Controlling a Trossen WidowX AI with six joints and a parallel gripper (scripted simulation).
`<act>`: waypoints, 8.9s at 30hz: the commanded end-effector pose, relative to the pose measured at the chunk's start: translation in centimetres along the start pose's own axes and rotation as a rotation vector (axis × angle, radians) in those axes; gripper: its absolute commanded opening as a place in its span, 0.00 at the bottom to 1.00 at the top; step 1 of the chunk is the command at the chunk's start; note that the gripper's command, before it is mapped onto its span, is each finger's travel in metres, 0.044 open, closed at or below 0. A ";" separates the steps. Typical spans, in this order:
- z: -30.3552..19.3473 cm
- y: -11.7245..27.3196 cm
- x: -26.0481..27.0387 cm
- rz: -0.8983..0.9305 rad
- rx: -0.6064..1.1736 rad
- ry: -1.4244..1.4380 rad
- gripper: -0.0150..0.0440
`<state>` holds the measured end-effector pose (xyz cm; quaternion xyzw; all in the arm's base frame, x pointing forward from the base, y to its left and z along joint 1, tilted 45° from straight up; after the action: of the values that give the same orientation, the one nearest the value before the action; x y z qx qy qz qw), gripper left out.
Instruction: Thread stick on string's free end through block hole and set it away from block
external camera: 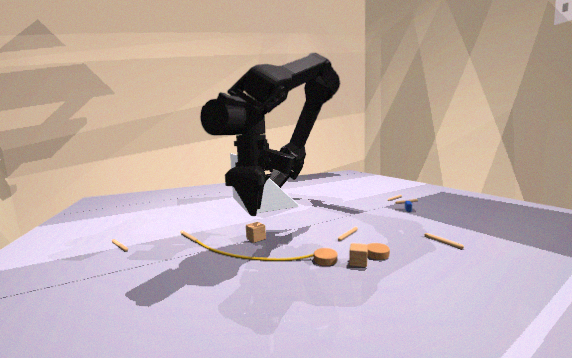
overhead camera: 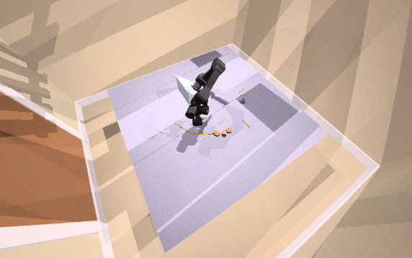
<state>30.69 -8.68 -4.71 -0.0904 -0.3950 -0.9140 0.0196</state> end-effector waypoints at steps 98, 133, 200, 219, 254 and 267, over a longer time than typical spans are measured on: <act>-12.7 0.5 1.1 -0.032 -0.008 -3.704 1.00; -13.1 0.5 1.2 -0.033 -0.011 -3.872 0.46; -13.3 -4.3 1.1 -0.041 -0.010 -3.865 0.25; -13.3 -1.8 1.1 -0.043 -0.010 -3.866 0.25; -12.7 0.3 0.8 -0.029 -0.004 -3.670 0.25; -11.7 0.4 -0.1 -0.027 0.000 -3.189 0.25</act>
<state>28.65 -17.67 -12.53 0.9011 -0.0063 -0.1559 0.4046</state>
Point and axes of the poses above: the point midway between the two fingers, 35 mm back from their tips, its own y axis back along the fingers, its own x axis across the jaws, z = x × y, the point moved 2 cm from there along y, back along the fingers, and after that the axes turned 9 degrees about y, right-handed, at the moved point
